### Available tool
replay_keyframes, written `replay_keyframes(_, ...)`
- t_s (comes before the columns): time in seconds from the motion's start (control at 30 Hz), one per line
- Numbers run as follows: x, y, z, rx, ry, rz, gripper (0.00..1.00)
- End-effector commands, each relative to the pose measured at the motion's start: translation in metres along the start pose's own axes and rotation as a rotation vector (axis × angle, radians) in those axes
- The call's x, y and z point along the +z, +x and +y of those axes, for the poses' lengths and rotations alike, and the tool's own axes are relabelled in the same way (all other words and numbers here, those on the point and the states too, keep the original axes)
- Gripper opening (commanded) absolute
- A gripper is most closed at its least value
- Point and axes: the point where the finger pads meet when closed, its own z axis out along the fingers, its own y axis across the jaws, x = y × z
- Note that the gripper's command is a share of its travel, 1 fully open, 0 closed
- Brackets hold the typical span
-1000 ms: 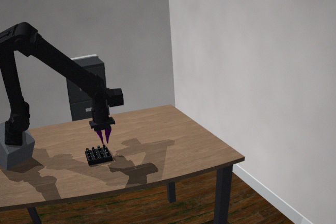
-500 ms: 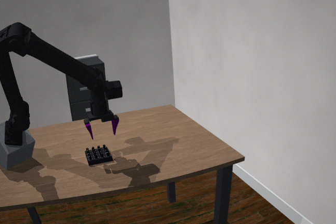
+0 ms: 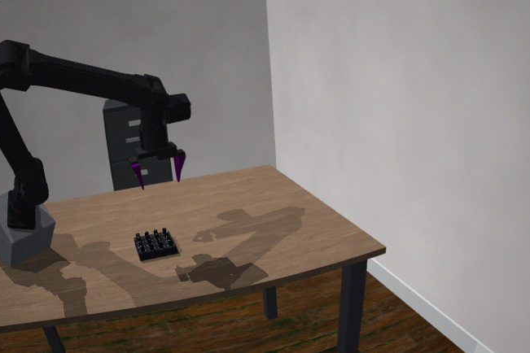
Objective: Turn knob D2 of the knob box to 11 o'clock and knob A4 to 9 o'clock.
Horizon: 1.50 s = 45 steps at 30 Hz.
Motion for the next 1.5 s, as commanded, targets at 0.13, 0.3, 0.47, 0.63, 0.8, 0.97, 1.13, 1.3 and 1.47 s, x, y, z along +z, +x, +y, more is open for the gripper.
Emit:
replay_keyframes(0.13, -0.027, 0.0122, -0.0138, 0.072, 0.022, -0.002, 1.0)
replay_keyframes(0.3, -0.0272, 0.0102, -0.0132, 0.067, 0.022, -0.005, 1.0)
replay_keyframes(0.47, -0.0272, 0.0101, -0.0135, 0.068, 0.023, -0.005, 1.0)
replay_keyframes(0.63, -0.0272, 0.0101, -0.0135, 0.068, 0.023, -0.005, 1.0)
replay_keyframes(0.8, -0.0272, 0.0101, -0.0135, 0.068, 0.023, -0.005, 1.0)
replay_keyframes(0.97, -0.0272, 0.0101, -0.0135, 0.068, 0.023, -0.005, 1.0)
replay_keyframes(1.13, -0.0272, 0.0101, -0.0135, 0.068, 0.023, -0.005, 1.0)
replay_keyframes(1.3, -0.0272, 0.0101, -0.0135, 0.068, 0.023, -0.005, 1.0)
replay_keyframes(1.47, -0.0272, 0.0101, -0.0135, 0.068, 0.023, -0.005, 1.0)
